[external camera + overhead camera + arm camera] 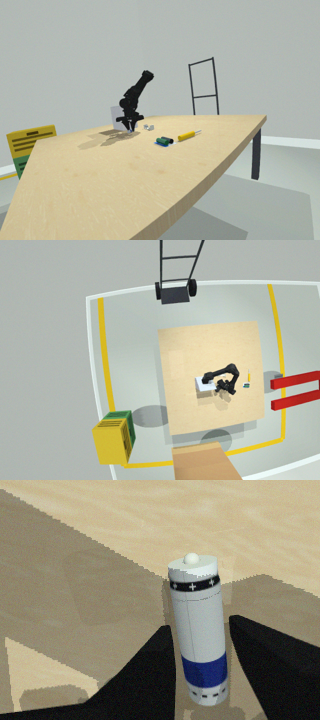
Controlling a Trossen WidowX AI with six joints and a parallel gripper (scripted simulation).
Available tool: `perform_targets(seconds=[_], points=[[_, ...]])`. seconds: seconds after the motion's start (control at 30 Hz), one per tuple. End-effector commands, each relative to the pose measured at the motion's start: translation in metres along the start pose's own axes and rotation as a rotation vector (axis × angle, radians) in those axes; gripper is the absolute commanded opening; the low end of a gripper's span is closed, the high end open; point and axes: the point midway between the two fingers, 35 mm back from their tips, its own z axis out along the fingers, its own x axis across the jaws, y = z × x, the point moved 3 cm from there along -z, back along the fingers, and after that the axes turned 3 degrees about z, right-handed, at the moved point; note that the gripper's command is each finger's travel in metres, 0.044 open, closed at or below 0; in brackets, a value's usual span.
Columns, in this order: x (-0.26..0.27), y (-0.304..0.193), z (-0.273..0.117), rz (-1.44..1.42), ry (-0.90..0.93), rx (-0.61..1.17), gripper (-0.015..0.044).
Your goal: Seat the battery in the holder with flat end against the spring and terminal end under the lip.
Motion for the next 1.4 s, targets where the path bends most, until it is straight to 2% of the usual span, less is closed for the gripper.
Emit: perform_targets(seconds=[0.0,0.3,0.53,0.7,1.37], points=[[0.001,0.001,0.001,0.006,-0.003,-0.004,0.0076],[0.000,0.001,0.000,0.006,-0.003,-0.004,0.0059],[0.001,0.000,-0.048,0.006,-0.002,-0.002,0.0059],[-0.001,0.001,-0.050,0.035,-0.001,-0.001,0.0059],[-0.038,0.029,-0.063,0.894,-0.003,0.003,0.0059]])
